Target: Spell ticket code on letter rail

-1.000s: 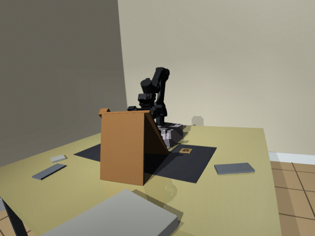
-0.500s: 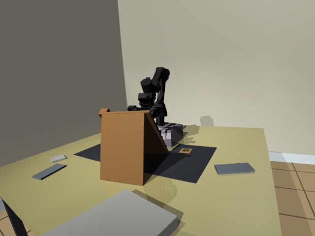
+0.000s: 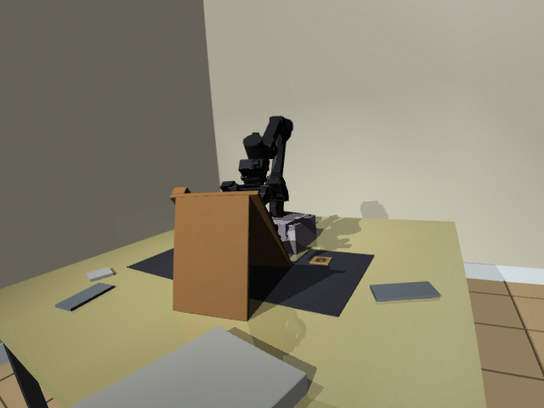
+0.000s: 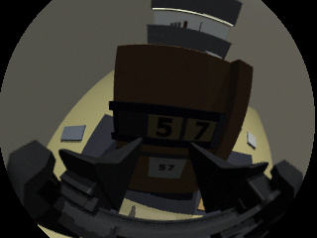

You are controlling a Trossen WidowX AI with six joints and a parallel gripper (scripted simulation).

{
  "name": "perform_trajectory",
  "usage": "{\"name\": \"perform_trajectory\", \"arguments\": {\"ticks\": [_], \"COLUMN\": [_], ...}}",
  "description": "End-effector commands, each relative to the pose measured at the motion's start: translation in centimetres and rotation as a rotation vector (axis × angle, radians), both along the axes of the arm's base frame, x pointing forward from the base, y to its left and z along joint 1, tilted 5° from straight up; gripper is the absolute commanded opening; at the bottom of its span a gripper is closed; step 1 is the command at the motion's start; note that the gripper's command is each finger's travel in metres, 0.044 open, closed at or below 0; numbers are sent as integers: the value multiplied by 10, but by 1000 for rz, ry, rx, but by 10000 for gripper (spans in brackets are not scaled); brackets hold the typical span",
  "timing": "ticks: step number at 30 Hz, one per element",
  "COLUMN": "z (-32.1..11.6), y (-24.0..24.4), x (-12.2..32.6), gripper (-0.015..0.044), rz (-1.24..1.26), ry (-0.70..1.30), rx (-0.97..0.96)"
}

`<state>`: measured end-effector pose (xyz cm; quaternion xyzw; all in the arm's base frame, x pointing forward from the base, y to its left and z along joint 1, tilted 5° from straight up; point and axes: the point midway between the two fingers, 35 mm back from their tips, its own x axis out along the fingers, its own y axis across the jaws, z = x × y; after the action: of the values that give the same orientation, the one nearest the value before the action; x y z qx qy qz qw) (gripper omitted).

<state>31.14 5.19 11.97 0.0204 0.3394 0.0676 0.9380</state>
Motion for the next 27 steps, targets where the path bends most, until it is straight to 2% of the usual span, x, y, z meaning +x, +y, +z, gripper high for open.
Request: {"name": "perform_trajectory", "arguments": {"ticks": [1,24,27], "z": [3,9,6], "y": [0,1,1], "x": [0,0,0], "gripper": [295,295,216], "rz": [-1,-1,4], "ry": [-7,-7,-1], "rx": [0,1,-1]}}
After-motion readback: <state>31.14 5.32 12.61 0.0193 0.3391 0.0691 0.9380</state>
